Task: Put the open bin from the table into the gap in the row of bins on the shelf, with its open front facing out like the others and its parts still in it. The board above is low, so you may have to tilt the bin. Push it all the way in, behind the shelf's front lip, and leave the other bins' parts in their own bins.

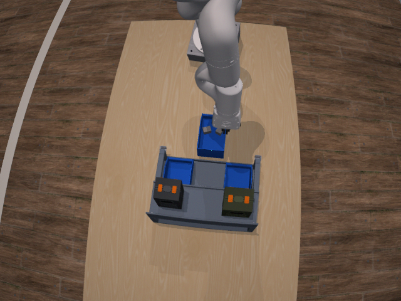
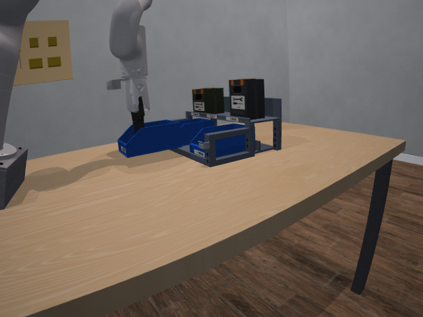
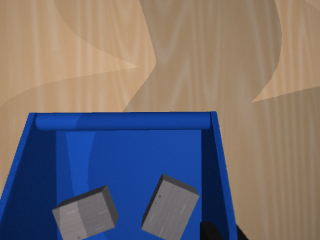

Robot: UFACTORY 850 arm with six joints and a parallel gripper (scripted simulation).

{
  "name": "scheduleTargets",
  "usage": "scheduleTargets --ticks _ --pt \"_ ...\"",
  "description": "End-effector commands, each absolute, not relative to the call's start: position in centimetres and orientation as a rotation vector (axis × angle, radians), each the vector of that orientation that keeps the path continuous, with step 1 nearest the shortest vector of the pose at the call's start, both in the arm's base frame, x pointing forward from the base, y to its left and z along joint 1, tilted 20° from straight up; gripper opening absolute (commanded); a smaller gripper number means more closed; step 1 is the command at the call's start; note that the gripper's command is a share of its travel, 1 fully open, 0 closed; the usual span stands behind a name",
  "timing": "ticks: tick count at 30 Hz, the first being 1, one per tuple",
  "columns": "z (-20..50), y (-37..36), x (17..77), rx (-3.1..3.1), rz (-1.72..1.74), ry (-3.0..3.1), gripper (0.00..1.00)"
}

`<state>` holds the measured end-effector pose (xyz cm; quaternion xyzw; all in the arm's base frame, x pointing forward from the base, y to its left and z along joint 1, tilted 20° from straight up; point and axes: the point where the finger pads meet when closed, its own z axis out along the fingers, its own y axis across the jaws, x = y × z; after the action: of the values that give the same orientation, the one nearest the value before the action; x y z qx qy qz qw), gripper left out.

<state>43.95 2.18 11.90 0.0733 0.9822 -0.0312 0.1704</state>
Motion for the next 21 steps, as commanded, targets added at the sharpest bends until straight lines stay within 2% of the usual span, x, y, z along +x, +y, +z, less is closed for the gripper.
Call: scheduleTargets --ticks 1,21 --pt "12.14 2.14 44.52 0.209 -0.092 2.791 0.0" --pt "11.98 2.18 44.1 0.209 -0.092 2.791 0.0"
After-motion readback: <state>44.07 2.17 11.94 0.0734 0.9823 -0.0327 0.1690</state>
